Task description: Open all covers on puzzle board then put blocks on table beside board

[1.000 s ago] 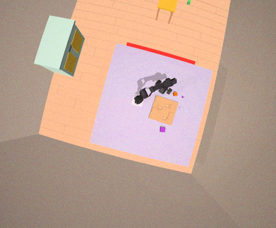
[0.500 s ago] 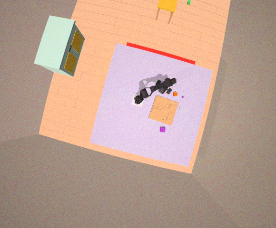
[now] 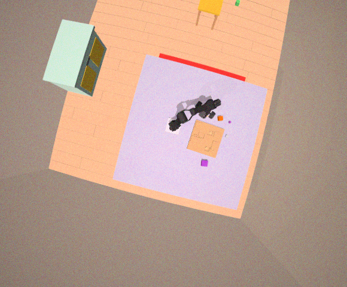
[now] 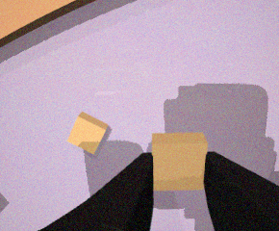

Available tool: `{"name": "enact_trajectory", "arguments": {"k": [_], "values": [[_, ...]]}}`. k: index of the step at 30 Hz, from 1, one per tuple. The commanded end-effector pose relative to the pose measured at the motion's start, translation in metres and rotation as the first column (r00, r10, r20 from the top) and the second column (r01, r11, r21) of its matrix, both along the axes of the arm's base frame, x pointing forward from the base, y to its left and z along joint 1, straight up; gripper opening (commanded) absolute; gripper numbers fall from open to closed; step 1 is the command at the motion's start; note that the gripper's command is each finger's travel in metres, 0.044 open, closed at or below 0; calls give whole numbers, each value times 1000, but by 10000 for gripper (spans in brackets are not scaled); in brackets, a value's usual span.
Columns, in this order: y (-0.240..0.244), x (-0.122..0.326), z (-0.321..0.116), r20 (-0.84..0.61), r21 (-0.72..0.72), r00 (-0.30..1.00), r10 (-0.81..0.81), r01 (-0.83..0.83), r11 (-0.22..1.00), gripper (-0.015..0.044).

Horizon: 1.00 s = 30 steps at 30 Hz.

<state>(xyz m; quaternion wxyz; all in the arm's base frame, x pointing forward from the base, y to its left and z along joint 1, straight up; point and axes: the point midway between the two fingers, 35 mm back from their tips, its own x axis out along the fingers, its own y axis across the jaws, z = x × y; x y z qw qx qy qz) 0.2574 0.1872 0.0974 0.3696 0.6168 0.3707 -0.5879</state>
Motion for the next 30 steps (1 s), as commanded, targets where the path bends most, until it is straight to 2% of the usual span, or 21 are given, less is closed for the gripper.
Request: {"name": "enact_trajectory", "arguments": {"k": [1,30], "values": [[0,-1,-11,-8,-4,1000,-4,3,1000,80],[-2,-3,-58,-8,-4,1000,-4,3,1000,80]]}}
